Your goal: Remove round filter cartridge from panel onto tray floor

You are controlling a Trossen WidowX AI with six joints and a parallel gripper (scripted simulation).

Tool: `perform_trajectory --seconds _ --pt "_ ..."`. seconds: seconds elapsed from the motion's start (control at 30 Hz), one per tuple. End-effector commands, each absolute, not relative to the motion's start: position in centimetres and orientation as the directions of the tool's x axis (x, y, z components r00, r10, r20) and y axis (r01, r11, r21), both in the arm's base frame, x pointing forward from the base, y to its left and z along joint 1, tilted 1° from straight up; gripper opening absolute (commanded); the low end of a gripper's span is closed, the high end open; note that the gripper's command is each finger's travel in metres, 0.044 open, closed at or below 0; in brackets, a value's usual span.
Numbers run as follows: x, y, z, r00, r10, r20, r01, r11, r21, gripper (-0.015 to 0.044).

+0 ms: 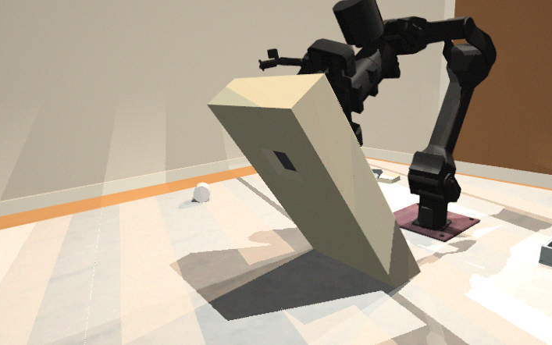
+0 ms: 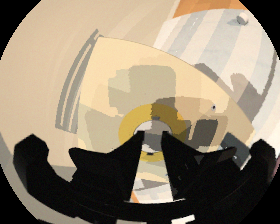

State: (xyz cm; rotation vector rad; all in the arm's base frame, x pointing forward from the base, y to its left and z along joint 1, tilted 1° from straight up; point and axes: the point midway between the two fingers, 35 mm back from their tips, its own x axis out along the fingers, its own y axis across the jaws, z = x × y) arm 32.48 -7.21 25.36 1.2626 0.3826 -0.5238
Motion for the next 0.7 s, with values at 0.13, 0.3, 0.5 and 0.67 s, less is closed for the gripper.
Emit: perform_trajectory --seconds 0.13,0.3,0.5,0.67 --pt "33.22 -7.35 24.79 0.819 -0.160 -0.551 0.573 0.213 0.791 0.0109" --pt "33.31 -7.37 24.73 0.819 -0.160 -0.551 0.573 0.213 0.791 0.0109" --pt "33.38 -7.38 24.68 0.819 -0.160 -0.550 0.573 0.213 0.791 0.0109" --pt "33.44 -7.39 24.65 0.819 -0.160 -0.550 0.573 0.213 0.791 0.0109"
